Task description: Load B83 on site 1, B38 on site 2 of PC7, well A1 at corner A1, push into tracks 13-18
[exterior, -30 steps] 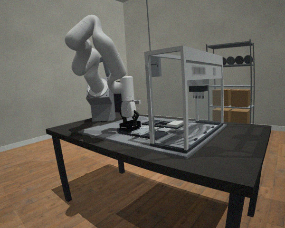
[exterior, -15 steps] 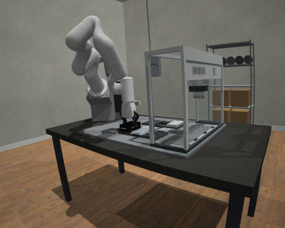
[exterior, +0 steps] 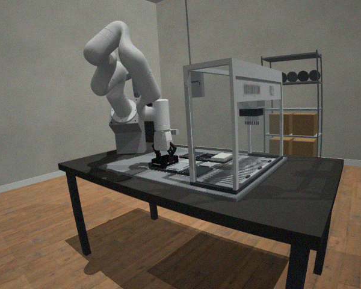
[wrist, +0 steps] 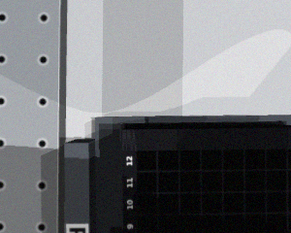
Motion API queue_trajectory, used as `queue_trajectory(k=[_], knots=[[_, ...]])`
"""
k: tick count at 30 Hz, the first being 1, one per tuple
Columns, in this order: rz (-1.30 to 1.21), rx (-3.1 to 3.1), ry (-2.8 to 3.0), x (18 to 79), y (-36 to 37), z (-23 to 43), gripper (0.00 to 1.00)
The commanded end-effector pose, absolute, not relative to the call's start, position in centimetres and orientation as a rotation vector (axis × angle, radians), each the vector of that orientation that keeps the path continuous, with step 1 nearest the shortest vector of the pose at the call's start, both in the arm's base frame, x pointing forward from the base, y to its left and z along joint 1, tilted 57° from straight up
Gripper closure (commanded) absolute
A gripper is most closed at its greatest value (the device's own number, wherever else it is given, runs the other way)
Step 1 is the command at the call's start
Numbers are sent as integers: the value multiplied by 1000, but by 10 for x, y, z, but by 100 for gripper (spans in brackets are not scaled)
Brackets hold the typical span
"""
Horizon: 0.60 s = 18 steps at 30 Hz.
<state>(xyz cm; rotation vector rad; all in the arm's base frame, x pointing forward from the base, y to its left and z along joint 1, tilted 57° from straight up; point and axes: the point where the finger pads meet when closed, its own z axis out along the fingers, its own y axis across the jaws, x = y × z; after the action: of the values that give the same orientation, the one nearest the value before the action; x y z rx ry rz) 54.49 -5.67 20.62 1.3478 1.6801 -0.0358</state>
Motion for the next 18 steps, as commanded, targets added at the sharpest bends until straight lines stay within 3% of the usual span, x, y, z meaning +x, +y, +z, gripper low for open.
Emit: queue_trajectory(k=[1,12,13,18], knots=[[-35,1347,1680,545,-57,206,100],[-35,1347,1680,545,-57,206,100],[-35,1347,1680,545,-57,206,0],[-35,1347,1680,545,-57,206,0]])
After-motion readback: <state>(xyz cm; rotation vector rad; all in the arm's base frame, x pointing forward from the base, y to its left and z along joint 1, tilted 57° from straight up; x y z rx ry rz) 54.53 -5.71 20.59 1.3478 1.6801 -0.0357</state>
